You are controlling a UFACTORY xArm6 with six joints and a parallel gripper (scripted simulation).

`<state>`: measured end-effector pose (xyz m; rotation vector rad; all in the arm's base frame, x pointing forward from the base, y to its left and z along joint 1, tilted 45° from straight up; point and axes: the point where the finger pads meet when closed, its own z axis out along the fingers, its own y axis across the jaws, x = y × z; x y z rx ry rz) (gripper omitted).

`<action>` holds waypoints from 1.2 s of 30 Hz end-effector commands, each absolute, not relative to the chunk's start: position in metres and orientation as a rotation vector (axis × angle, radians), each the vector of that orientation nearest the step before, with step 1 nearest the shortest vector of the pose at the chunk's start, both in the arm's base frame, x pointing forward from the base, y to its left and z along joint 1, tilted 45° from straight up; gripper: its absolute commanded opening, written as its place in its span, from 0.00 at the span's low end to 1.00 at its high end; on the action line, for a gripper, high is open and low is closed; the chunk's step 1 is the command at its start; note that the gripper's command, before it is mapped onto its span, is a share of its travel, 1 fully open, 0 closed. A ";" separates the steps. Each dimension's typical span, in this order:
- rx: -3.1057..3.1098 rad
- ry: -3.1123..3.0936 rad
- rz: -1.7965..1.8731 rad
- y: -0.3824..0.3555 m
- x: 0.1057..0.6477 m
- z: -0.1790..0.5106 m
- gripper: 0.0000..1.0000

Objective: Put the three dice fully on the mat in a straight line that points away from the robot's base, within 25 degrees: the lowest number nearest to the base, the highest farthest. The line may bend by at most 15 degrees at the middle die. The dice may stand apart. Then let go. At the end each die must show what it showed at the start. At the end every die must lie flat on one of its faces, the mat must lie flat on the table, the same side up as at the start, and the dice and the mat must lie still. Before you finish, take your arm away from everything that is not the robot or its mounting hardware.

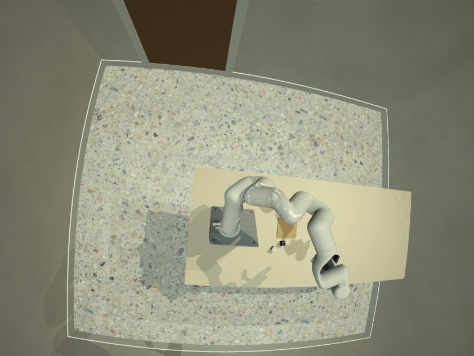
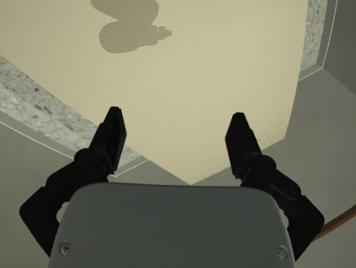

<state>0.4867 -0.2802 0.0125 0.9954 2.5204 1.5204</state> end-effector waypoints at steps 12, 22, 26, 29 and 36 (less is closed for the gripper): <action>0.994 2.519 1.515 -0.282 0.487 0.014 1.00; 0.936 2.546 1.475 -0.271 0.474 -0.004 1.00; 0.802 2.611 1.393 -0.245 0.440 -0.040 1.00; 0.740 2.641 1.359 -0.232 0.423 -0.053 1.00; 0.598 2.708 1.293 -0.205 0.384 -0.078 1.00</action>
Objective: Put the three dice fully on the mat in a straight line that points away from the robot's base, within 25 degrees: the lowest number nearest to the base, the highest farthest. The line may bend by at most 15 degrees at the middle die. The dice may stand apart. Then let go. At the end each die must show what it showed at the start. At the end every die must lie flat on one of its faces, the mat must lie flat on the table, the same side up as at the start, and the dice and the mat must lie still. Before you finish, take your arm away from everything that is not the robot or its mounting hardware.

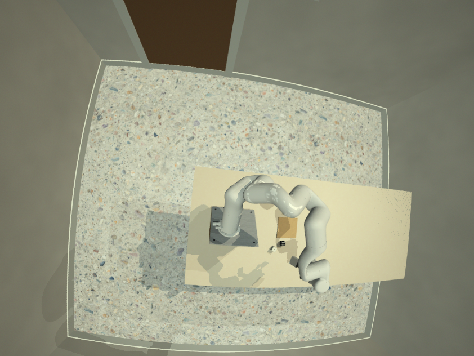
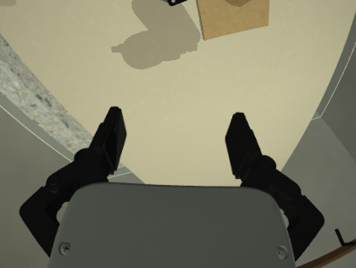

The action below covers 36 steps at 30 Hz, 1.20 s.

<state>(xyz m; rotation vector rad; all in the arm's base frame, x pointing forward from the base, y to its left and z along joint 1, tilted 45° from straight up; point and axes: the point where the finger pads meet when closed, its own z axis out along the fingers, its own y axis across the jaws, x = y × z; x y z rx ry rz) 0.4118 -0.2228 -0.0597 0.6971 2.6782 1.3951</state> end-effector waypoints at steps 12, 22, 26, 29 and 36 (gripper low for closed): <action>0.277 2.829 1.191 -0.149 0.298 -0.111 1.00; 0.216 2.847 1.177 -0.139 0.282 -0.114 1.00; 0.216 2.847 1.177 -0.139 0.282 -0.114 1.00; 0.216 2.847 1.177 -0.139 0.282 -0.114 1.00; 0.216 2.847 1.177 -0.139 0.282 -0.115 1.00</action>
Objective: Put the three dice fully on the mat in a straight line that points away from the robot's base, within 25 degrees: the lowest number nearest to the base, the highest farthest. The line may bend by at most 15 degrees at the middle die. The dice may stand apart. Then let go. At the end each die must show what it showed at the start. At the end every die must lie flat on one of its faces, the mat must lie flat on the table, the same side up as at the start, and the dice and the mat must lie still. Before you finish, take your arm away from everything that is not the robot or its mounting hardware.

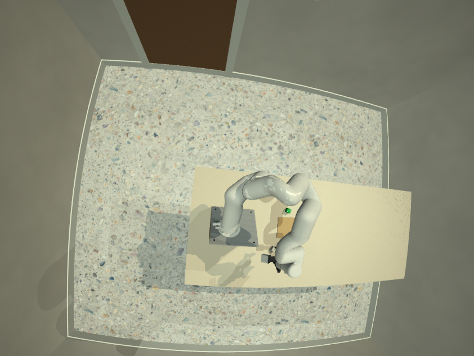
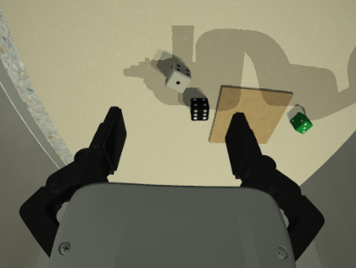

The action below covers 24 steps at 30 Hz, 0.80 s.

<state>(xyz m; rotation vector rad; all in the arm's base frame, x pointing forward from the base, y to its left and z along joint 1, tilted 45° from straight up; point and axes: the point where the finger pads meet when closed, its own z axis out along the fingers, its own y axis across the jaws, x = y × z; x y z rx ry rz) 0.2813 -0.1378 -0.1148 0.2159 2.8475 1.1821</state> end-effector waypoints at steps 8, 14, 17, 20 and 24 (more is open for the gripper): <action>0.216 2.846 1.178 -0.114 0.285 -0.141 1.00; 0.216 2.846 1.178 -0.093 0.288 -0.162 1.00; 0.216 2.846 1.178 -0.080 0.290 -0.176 1.00; 0.216 2.846 1.178 -0.073 0.291 -0.184 1.00; 0.216 2.846 1.177 -0.070 0.291 -0.186 1.00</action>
